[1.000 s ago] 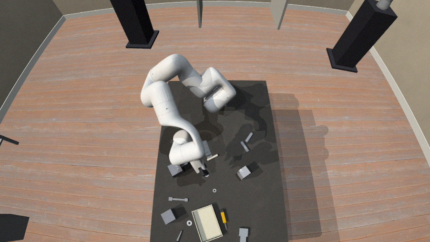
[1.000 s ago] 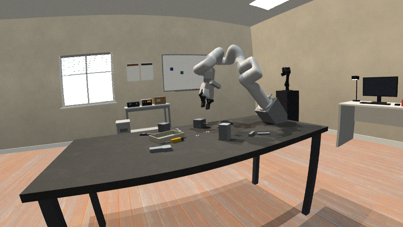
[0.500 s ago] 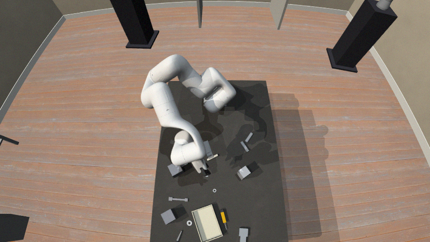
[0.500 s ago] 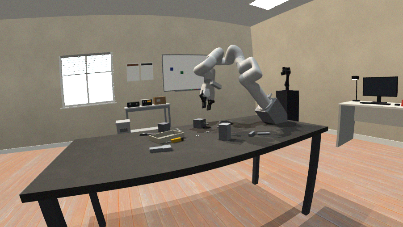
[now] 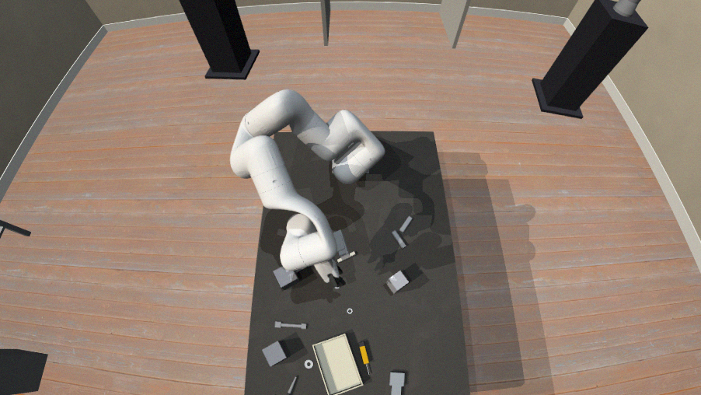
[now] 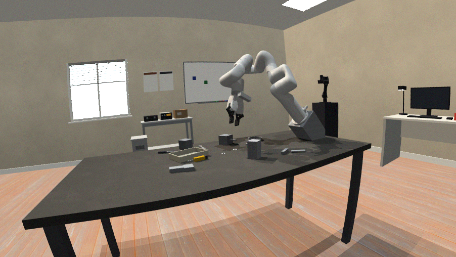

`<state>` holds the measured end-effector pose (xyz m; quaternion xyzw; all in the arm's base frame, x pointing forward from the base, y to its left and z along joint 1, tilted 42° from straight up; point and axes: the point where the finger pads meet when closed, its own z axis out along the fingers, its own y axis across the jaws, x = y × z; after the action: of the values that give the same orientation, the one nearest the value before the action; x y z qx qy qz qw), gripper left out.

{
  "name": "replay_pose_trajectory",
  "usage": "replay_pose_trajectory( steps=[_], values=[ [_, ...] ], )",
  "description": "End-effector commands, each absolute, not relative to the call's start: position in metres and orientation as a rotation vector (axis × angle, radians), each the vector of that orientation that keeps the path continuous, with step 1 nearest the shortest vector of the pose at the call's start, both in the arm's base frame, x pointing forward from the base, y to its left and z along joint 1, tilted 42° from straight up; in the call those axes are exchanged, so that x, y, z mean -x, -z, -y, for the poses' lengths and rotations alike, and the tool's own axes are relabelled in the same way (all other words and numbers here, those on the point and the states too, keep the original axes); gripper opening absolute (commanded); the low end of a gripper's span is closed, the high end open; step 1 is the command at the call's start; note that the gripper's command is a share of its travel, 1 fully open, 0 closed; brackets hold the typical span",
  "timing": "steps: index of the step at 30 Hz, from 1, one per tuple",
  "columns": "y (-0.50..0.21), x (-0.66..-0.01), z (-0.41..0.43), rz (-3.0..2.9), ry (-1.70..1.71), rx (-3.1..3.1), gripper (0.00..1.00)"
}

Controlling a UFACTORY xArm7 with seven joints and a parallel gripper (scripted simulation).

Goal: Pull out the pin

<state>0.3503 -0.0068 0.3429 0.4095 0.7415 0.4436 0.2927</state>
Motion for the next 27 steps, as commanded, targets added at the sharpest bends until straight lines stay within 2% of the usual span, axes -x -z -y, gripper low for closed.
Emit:
replay_pose_trajectory(
  steps=[1, 27],
  values=[
    [-0.3429, -0.3514, 0.0052, -1.969, -1.191, -1.099, 0.43],
    [-0.3376, -0.3578, -0.0003, -1.938, -1.234, -1.149, 0.43]
  ],
)
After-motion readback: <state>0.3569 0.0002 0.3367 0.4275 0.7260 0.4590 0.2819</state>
